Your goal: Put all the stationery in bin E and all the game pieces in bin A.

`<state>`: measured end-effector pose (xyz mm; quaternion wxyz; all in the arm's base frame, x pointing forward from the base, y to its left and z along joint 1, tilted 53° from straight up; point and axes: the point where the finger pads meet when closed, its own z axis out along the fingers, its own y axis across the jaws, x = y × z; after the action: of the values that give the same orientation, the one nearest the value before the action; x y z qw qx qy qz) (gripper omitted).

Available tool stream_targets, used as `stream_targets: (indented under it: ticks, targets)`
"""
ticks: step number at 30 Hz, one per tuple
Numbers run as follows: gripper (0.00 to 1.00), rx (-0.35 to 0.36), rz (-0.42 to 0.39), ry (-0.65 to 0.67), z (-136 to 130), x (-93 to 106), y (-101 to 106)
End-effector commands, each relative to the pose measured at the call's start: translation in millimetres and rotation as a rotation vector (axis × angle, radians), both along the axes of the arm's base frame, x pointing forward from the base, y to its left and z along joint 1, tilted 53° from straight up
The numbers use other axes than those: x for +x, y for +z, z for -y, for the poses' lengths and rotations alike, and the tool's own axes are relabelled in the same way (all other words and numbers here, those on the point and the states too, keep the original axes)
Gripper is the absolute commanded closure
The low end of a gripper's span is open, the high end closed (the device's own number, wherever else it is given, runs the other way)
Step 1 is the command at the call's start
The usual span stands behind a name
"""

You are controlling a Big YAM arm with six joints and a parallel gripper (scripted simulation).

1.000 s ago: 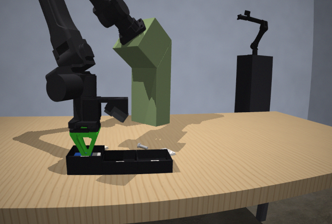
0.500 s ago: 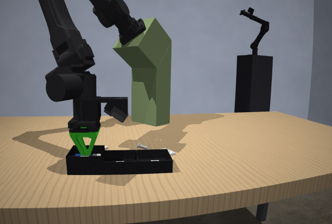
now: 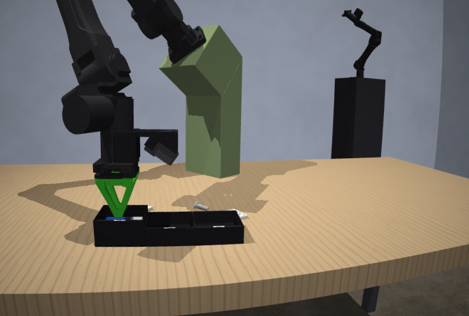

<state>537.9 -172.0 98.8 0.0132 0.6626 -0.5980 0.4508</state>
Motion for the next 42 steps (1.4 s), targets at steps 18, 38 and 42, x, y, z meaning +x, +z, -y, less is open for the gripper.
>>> stream_targets:
  ticks: [18, 38, 42]
  targets:
    - [0.7, 0.003, 0.007, 0.009, -21, -13.5, 20]
    - [0.7, 0.009, -0.004, 0.014, -29, -11.9, 9]
    - [0.7, 0.009, -0.001, 0.016, -30, -11.2, 9]
